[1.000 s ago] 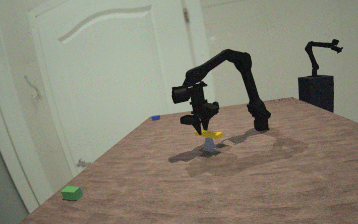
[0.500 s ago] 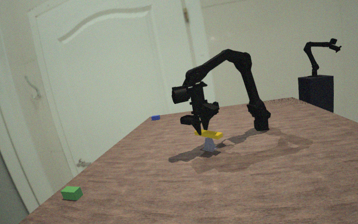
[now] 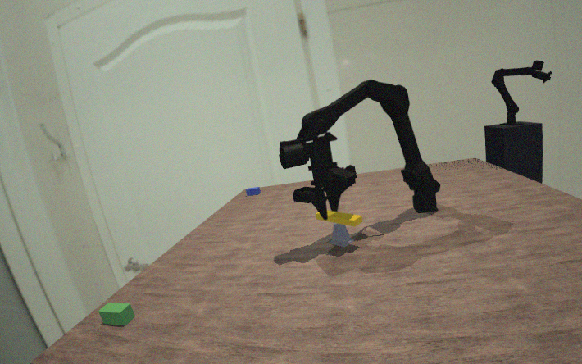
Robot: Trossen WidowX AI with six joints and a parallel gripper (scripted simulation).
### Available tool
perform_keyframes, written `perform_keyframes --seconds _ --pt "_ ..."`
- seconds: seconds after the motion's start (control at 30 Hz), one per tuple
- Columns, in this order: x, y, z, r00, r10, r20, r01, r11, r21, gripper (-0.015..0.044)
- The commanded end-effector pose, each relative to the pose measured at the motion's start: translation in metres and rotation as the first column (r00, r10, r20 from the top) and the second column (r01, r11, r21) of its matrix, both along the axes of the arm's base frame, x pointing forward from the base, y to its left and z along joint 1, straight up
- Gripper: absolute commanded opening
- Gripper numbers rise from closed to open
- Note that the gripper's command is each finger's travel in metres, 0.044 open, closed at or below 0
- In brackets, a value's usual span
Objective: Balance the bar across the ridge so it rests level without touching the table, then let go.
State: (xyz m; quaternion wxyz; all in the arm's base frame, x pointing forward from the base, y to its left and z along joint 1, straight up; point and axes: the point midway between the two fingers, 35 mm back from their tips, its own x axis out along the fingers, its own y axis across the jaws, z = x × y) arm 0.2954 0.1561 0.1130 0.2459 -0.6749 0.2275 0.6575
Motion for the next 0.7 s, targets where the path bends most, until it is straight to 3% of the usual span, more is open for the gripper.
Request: perform_keyframes --seconds 0.0,0.67 --pt "0.0000 0.0000 0.0000 1.000 0.000 0.000 0.000 1.000 0.000 0.0171" --pt "0.0000 0.0000 0.0000 1.000 0.000 0.000 0.000 1.000 0.000 0.0185"
